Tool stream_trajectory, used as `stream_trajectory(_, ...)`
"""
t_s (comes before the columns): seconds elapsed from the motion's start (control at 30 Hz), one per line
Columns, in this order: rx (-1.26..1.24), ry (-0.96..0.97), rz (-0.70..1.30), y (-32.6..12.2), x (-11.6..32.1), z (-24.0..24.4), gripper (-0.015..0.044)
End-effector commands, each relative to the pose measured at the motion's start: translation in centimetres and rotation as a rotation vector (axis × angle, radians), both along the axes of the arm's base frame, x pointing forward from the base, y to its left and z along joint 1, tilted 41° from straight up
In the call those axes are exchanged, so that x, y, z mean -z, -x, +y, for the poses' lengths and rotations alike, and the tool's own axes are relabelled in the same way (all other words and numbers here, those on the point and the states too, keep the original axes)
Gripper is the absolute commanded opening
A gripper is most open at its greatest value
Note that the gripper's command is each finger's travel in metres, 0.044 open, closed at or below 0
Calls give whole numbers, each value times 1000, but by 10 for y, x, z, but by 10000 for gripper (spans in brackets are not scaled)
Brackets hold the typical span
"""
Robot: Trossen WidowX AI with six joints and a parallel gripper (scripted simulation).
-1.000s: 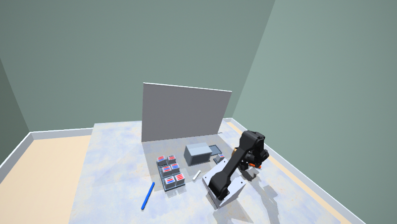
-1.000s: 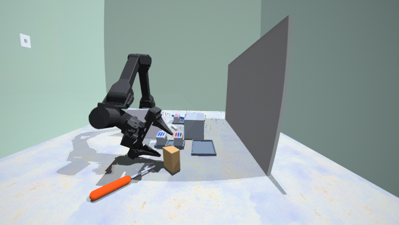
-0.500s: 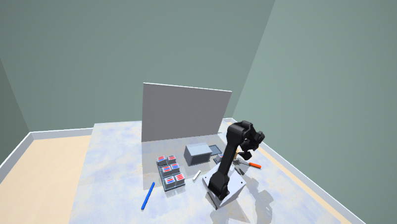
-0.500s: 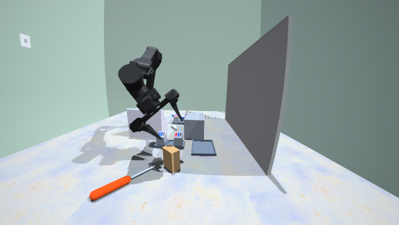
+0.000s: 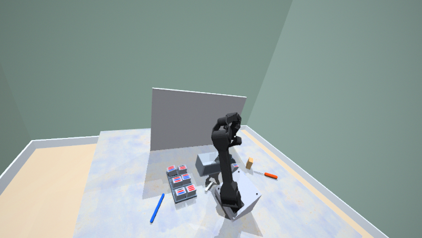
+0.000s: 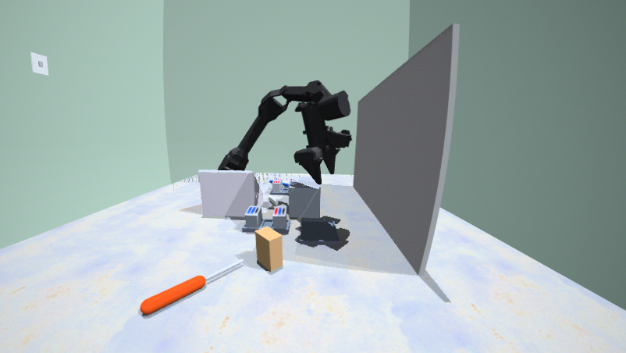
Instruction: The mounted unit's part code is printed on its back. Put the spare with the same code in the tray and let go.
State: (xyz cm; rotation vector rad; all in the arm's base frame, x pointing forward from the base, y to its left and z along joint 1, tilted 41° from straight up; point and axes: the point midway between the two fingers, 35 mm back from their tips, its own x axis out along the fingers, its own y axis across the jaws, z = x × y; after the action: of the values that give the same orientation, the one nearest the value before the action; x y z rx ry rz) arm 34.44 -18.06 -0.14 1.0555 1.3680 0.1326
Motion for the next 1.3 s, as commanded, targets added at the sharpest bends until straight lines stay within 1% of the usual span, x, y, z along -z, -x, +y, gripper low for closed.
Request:
stream_trajectory(0.0,-162,32,-25,-15,-25,28,440)
stream_trajectory(0.23,-503,81,-125,-35,-77,86,440)
stream_trajectory(0.83,-505,81,-122,-35,-78,87,440)
stream_trajectory(0.9,-450,73,-73,-29,-71,78,440)
stream_trajectory(0.97,-339,55,22,-16,-59,62,440)
stream_trajectory(1.13,55,-23,354,37,-18,14,440)
stream_trajectory(1.27,432,-91,673,89,13,-17,440)
